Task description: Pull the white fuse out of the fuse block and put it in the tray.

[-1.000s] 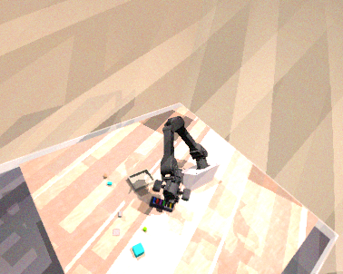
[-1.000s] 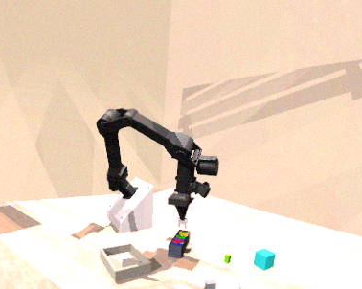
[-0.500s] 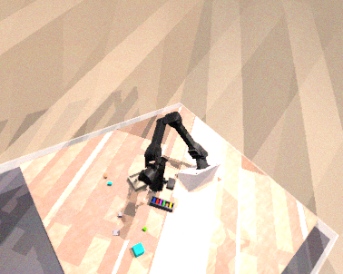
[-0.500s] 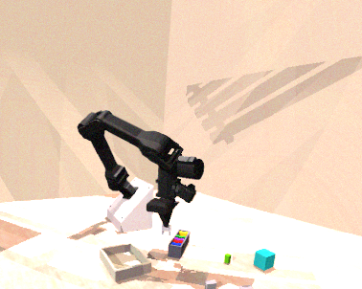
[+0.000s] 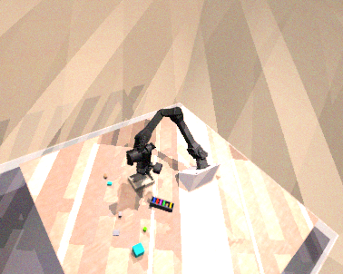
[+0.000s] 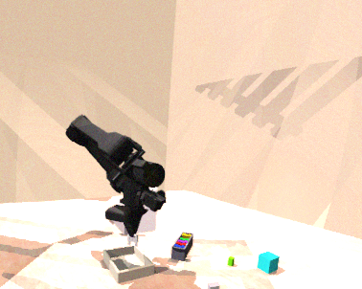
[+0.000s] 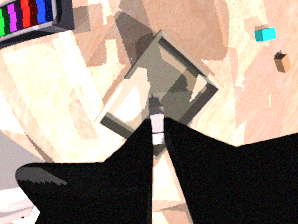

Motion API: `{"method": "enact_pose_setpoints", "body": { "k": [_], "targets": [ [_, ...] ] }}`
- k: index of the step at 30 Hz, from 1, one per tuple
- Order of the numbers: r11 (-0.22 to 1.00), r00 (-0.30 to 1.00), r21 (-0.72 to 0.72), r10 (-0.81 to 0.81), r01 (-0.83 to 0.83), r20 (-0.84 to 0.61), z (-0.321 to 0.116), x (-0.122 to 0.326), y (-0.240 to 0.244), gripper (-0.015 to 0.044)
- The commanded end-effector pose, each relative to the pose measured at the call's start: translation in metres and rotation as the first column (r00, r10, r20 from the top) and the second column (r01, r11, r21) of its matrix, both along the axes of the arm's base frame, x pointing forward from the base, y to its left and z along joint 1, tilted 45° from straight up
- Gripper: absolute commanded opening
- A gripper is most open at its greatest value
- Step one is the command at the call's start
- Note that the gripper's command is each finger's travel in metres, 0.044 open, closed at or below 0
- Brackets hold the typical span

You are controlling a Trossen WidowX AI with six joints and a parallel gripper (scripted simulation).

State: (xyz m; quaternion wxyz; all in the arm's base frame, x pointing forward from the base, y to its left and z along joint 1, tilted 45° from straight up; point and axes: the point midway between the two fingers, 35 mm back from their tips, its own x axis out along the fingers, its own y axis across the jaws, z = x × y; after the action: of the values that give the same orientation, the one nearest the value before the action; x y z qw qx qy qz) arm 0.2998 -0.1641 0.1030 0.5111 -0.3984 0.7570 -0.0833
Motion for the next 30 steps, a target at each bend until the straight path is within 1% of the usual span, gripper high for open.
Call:
{"method": "enact_pose_setpoints", "body": {
  "k": [1,30],
  "targets": [
    [1.000,1.000,-0.008,0.009,-0.009,0.001,0.013,-0.003,-0.008,0.0000],
    [1.000,1.000,-0.010,0.009,-0.009,0.001,-0.015,-0.009,-0.035,0.0000]
  ]
}}
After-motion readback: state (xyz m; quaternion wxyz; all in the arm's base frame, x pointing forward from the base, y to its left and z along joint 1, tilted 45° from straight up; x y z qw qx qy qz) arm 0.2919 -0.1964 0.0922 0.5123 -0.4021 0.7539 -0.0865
